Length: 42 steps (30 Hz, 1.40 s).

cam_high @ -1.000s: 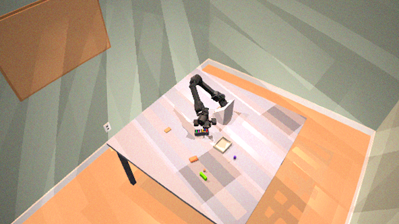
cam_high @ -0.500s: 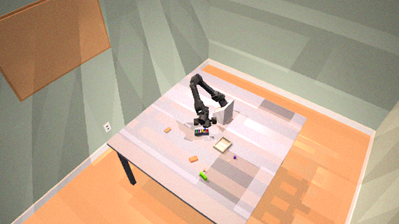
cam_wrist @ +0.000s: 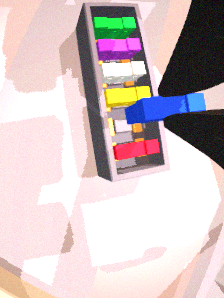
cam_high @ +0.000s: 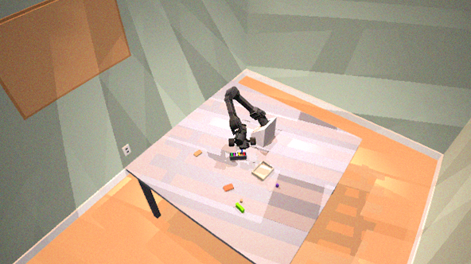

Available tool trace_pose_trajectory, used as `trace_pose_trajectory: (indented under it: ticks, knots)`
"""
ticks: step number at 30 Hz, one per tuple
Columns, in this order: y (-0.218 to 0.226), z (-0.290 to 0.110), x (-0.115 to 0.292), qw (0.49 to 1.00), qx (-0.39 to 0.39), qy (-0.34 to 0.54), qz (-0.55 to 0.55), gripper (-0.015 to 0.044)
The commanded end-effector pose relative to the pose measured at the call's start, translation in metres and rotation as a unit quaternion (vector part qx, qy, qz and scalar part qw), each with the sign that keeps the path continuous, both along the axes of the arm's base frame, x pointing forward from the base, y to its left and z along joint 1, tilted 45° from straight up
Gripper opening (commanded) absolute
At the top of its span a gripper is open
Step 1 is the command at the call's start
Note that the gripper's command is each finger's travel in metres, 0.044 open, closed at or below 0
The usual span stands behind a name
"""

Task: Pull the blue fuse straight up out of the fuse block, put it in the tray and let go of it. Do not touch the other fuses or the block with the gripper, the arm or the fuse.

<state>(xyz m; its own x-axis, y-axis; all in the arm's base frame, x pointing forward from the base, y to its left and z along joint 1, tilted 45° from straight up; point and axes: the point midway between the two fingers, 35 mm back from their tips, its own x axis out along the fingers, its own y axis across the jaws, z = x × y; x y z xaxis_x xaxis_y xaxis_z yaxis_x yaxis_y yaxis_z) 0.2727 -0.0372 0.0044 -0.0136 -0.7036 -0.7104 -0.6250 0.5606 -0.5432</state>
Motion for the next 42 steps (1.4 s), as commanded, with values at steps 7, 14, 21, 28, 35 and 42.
trace_pose_trajectory:
  ticks: [7, 14, 21, 28, 35, 42]
  knots:
    - [0.035, -0.028, 0.017, 1.0, 0.008, 0.001, 0.001, 0.0]
    - [0.061, -0.051, 0.025, 1.0, 0.011, 0.001, 0.002, 0.0]
    - [0.087, -0.076, 0.029, 1.0, 0.011, 0.001, 0.001, 0.0]
    - [0.113, -0.103, 0.028, 1.0, 0.01, 0.0, 0.001, 0.0]
    - [0.136, -0.132, 0.023, 1.0, 0.007, 0.0, -0.001, 0.0]
    - [0.138, -0.135, 0.022, 1.0, 0.006, 0.0, -0.001, 0.0]
